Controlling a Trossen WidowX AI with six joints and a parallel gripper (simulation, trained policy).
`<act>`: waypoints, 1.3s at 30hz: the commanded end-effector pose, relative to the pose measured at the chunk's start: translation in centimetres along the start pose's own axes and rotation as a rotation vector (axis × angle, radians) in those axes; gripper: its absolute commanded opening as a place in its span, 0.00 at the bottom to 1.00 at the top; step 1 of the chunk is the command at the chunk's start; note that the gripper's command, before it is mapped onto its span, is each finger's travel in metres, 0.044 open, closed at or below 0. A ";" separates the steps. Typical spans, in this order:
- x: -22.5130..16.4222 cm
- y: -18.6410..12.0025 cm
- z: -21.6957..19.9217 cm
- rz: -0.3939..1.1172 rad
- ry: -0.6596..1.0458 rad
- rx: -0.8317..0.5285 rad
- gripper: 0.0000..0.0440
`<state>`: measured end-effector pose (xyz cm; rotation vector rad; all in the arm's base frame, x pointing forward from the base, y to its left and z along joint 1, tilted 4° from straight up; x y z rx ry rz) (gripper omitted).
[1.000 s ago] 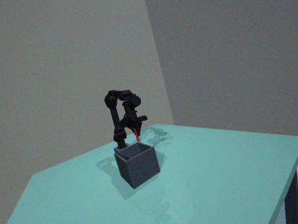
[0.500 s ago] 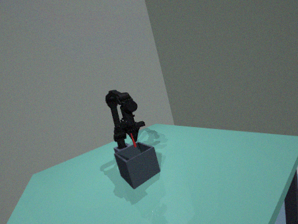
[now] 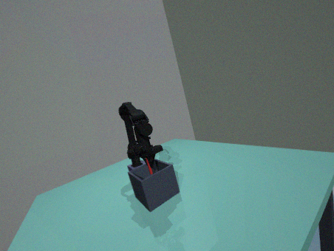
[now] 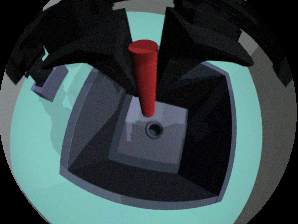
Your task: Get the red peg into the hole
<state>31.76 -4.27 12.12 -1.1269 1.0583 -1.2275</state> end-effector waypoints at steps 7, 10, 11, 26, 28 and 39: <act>0.6 2.6 0.8 0.025 -0.028 -0.004 0.00; 0.6 3.4 0.9 0.030 -0.043 -0.009 0.00; 0.6 3.7 1.0 0.031 -0.048 -0.011 0.00; 0.9 6.0 1.3 0.029 -0.106 -0.064 0.28; 0.7 5.9 1.4 0.045 -0.105 -0.067 0.28; 1.6 3.4 2.4 0.144 -0.064 -0.030 0.46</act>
Point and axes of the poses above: the point midway between the two fingers, 35 mm back from their tips, its own y axis out along the fingers, its own z axis across the jaws, x = y × z, the point moved 1 cm from there along -y, back along the fingers, and after that the axes turned 7 degrees about y, right-handed, at the moved point
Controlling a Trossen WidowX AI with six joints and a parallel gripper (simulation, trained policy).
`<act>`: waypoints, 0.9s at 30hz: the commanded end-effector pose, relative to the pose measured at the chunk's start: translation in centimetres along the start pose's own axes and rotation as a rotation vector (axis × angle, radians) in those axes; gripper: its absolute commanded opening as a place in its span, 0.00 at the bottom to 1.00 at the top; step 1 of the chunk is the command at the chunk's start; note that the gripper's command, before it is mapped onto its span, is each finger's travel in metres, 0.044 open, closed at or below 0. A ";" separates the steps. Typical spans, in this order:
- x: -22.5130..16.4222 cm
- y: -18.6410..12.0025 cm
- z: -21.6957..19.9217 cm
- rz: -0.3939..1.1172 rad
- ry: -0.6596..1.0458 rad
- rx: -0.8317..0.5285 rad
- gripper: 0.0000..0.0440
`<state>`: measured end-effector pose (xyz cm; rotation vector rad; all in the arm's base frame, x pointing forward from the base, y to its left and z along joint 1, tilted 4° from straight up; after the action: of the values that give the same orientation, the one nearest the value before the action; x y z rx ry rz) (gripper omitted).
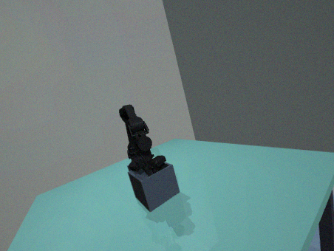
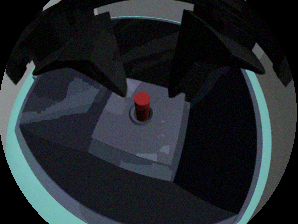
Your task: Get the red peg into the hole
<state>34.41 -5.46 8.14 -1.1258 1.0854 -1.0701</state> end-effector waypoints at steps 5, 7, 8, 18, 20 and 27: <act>0.5 -2.2 0.8 0.074 0.018 0.047 0.49; 0.6 -2.7 1.0 0.089 0.020 0.061 0.50; 0.6 -3.0 1.1 0.096 0.021 0.069 0.50; 1.4 -5.5 2.3 0.152 0.021 0.147 0.54; 1.6 -6.0 2.5 0.159 0.019 0.161 0.52; 2.4 -7.5 3.3 0.170 -0.007 0.215 0.41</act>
<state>36.89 -7.81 14.80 -0.8733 1.0442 -1.0224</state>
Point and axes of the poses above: the point midway between the two fingers, 35 mm back from their tips, its own y axis out along the fingers, its own z axis across the jaws, x = y × z, the point moved 1 cm from there along -y, back along the fingers, and after that the axes turned 7 degrees about y, right-handed, at the moved point
